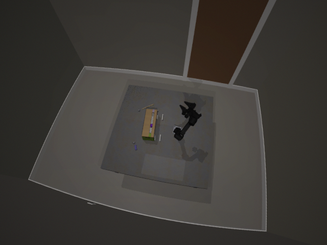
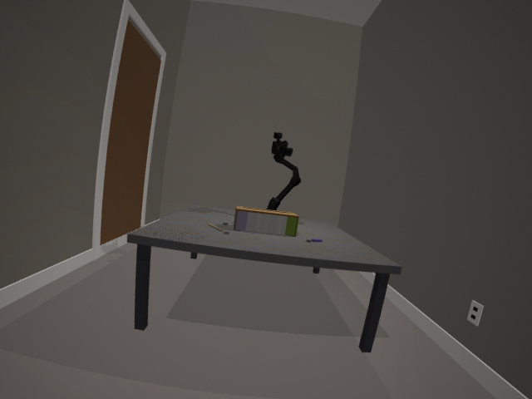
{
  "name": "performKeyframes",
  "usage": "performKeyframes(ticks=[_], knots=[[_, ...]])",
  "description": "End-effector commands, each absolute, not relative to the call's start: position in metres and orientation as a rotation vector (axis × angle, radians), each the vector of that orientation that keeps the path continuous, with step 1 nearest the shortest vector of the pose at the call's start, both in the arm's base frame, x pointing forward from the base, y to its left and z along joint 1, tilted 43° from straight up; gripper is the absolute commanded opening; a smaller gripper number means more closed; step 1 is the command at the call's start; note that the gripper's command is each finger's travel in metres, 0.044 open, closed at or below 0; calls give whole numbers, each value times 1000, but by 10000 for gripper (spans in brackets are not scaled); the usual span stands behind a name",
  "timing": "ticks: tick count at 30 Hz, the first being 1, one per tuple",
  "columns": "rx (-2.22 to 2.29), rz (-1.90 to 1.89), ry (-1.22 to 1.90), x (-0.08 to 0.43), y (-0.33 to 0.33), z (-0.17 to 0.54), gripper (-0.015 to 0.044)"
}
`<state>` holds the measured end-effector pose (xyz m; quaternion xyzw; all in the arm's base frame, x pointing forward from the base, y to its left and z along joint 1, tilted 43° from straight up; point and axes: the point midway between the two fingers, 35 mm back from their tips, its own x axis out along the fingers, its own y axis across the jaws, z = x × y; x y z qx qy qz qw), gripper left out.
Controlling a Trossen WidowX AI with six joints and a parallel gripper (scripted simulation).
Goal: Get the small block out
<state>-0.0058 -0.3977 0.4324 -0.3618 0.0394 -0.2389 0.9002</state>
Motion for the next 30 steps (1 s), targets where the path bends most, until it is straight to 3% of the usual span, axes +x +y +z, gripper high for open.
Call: performKeyframes(ticks=[1, 6, 14, 30], knots=[[-748, -494, 80, -5, -398, 432, 400], [-736, -484, 29, 27, -411, 431, 400], [-624, -428, 4, 130, -424, 403, 400], [-537, -175, 196, 277, -364, 327, 400]])
